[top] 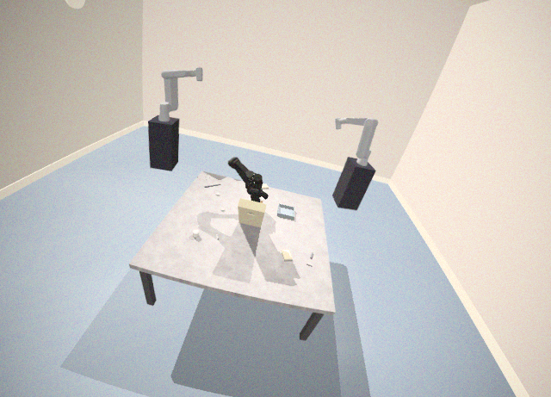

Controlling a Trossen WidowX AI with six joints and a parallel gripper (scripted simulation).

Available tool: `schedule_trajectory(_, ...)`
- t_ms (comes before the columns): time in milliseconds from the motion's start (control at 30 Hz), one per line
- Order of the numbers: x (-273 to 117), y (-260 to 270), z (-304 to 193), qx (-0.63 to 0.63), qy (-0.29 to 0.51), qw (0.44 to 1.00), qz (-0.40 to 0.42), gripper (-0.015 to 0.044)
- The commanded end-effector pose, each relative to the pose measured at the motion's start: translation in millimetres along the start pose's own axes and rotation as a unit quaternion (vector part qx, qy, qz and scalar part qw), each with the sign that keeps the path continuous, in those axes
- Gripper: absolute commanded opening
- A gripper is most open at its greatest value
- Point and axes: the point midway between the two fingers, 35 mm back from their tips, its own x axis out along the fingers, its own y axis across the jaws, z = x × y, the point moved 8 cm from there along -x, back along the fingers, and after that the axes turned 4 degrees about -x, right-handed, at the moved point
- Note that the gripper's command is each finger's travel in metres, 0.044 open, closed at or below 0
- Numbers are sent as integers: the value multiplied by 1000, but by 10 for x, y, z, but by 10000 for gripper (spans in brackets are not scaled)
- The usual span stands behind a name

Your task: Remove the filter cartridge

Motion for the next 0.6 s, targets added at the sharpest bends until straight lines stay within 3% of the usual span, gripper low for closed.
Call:
schedule_trajectory(0, 61, 7, -6, 1, 0, 1000, 4, 112)
schedule_trajectory(167, 5, 0, 1, 0, 0, 1000, -1, 105)
schedule_trajectory(567, 7, 0, 1, 2, 0, 1000, 0, 0)
